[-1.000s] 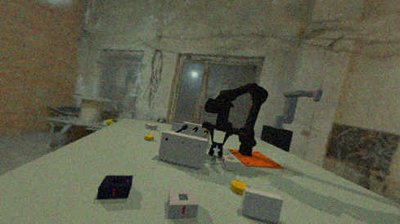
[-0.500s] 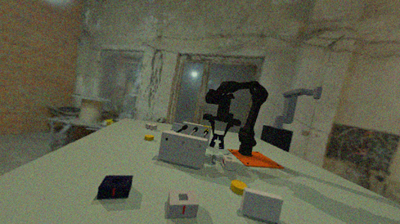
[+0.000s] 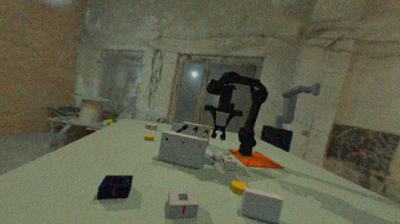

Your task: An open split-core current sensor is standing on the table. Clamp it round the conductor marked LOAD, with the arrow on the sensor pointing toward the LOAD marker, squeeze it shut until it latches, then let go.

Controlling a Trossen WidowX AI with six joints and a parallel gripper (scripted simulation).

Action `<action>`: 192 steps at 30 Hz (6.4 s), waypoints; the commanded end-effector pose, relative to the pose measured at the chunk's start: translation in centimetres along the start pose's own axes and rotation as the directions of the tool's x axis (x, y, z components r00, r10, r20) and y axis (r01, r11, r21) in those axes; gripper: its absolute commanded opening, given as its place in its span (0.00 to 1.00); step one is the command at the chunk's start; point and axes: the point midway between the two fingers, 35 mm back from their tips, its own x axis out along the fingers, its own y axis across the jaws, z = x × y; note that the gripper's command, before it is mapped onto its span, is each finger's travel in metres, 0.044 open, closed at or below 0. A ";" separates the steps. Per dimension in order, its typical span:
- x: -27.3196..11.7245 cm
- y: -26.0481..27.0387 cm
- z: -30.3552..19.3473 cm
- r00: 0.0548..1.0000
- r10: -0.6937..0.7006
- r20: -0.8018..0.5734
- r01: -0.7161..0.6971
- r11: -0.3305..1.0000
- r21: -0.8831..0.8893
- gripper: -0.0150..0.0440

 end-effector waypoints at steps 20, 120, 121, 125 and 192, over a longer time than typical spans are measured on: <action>-0.6 0.0 0.1 0.998 -0.061 0.004 0.043 0.750 0.660 0.25; 2.7 -5.3 0.5 0.966 -0.257 0.022 -0.258 -0.964 0.064 0.25; 2.9 -5.3 0.5 0.966 -0.257 0.022 -0.258 -0.964 0.064 0.25; 3.5 -5.4 0.5 0.966 -0.257 0.022 -0.258 -0.964 0.064 0.25; 3.8 -6.7 0.5 0.999 -0.049 0.000 -0.048 -0.997 0.066 0.30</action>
